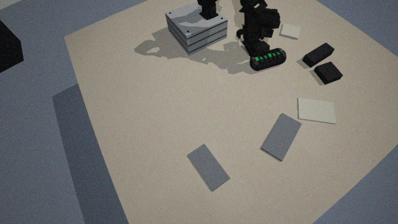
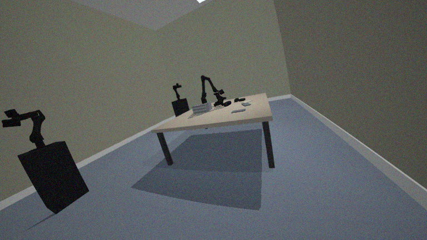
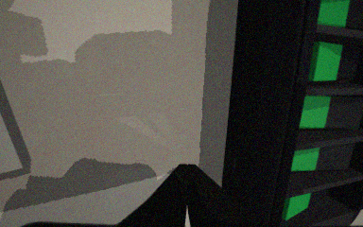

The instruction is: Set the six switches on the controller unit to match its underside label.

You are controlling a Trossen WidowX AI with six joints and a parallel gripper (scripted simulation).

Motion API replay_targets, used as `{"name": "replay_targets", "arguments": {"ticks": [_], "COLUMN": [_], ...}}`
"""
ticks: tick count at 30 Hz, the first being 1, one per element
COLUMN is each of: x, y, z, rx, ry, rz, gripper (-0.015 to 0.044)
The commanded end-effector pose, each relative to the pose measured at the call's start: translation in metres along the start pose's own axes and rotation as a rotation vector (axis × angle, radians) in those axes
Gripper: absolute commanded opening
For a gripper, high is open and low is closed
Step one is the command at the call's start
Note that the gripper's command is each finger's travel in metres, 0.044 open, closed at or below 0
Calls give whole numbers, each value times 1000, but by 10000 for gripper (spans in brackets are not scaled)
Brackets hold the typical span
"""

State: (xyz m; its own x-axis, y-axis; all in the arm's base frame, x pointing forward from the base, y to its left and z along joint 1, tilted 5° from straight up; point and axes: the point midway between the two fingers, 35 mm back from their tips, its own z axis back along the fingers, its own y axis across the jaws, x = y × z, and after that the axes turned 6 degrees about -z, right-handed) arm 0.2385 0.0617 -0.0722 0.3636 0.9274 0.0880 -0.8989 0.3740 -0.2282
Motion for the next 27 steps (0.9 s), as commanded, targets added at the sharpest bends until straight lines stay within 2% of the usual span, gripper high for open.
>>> {"name": "replay_targets", "arguments": {"ticks": [1, 27], "x": [-1, 0], "y": [-1, -11], "z": [-2, -5], "rx": [0, -1], "ry": [8, 8], "rz": [-1, -1], "gripper": [0, 0]}}
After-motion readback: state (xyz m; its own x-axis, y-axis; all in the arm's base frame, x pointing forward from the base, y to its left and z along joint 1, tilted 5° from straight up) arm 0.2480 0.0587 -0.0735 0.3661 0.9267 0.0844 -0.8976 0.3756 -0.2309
